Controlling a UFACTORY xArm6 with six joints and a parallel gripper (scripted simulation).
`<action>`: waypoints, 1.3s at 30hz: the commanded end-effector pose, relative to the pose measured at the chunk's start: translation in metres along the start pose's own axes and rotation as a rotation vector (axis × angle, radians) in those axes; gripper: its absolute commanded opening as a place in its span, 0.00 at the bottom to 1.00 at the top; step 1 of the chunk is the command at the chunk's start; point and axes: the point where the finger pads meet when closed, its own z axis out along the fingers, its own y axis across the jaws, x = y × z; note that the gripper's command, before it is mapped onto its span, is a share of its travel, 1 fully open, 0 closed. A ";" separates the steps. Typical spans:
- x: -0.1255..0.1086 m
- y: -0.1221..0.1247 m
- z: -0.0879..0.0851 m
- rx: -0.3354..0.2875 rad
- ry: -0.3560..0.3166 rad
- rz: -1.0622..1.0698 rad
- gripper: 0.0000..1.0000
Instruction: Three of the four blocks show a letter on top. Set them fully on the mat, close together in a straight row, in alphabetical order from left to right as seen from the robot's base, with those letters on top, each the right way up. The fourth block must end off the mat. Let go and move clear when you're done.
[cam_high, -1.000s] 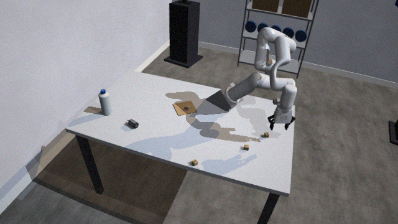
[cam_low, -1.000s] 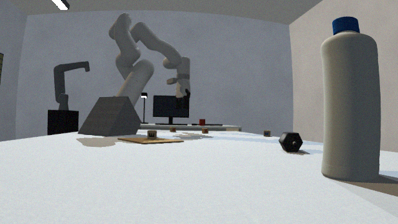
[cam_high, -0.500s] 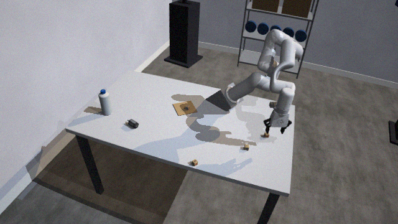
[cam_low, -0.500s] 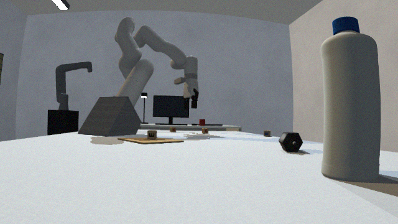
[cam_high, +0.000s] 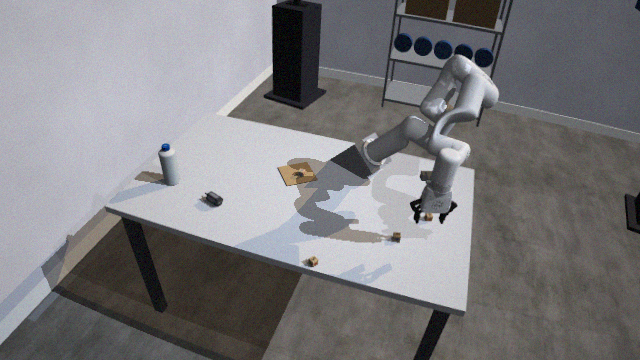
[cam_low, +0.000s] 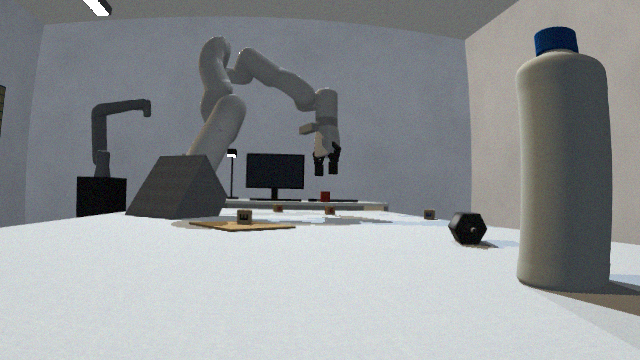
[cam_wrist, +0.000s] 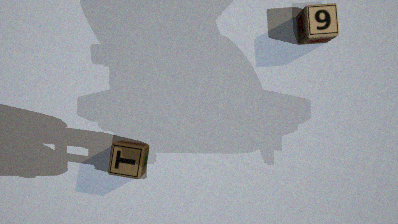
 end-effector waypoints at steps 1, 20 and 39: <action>-0.022 -0.032 0.001 -0.023 -0.002 -0.004 1.00; -0.034 -0.058 0.000 -0.029 -0.015 -0.003 1.00; -0.034 -0.058 0.000 -0.029 -0.015 -0.003 1.00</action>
